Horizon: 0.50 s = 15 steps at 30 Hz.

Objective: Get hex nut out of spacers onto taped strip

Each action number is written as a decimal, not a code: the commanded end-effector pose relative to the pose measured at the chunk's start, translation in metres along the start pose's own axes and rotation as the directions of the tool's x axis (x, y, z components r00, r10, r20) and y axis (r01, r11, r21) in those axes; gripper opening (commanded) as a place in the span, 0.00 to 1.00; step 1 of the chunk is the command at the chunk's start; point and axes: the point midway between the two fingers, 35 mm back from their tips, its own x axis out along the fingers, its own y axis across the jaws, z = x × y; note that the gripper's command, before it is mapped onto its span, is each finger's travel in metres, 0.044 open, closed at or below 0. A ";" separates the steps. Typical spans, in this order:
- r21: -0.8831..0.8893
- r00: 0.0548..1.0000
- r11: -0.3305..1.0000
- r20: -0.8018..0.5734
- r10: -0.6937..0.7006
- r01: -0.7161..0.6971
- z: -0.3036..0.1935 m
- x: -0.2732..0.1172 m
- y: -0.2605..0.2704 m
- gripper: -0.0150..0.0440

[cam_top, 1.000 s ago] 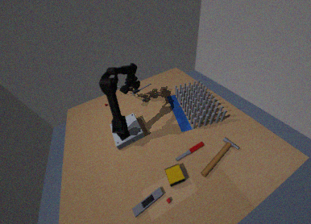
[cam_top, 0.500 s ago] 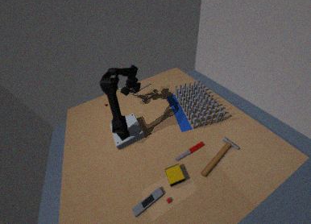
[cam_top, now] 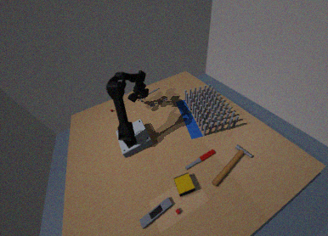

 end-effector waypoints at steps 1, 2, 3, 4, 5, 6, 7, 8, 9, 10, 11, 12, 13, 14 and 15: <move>0.002 1.000 1.000 -0.008 -0.001 0.001 0.002 0.005 -0.001 0.25; 0.002 1.000 1.000 -0.008 -0.001 0.001 0.002 0.006 -0.001 0.25; 0.002 1.000 1.000 -0.008 -0.001 0.001 0.003 0.007 -0.001 0.25; 0.002 1.000 1.000 -0.008 -0.001 0.001 0.003 0.007 -0.001 0.25; 0.002 1.000 1.000 -0.008 -0.001 0.001 0.004 0.008 -0.001 0.25; 0.002 1.000 1.000 -0.008 -0.001 0.001 0.005 0.009 -0.001 0.25; 0.002 1.000 1.000 -0.008 -0.001 0.001 0.005 0.010 -0.002 0.25; 0.002 1.000 1.000 -0.008 -0.001 0.001 0.006 0.011 -0.002 0.25; 0.002 1.000 1.000 -0.008 -0.001 0.001 0.006 0.012 -0.002 0.25; 0.002 1.000 1.000 -0.008 -0.001 0.001 0.007 0.013 -0.002 0.25; 0.002 1.000 1.000 -0.008 -0.001 0.001 0.008 0.014 -0.002 0.25; 0.002 1.000 1.000 -0.008 -0.001 0.001 0.008 0.015 -0.002 0.25; 0.002 1.000 1.000 -0.008 -0.001 0.001 0.009 0.015 -0.003 0.25; 0.002 1.000 1.000 -0.008 -0.001 0.001 0.009 0.016 -0.003 0.25; 0.002 1.000 1.000 -0.008 -0.001 0.001 0.010 0.017 -0.003 0.25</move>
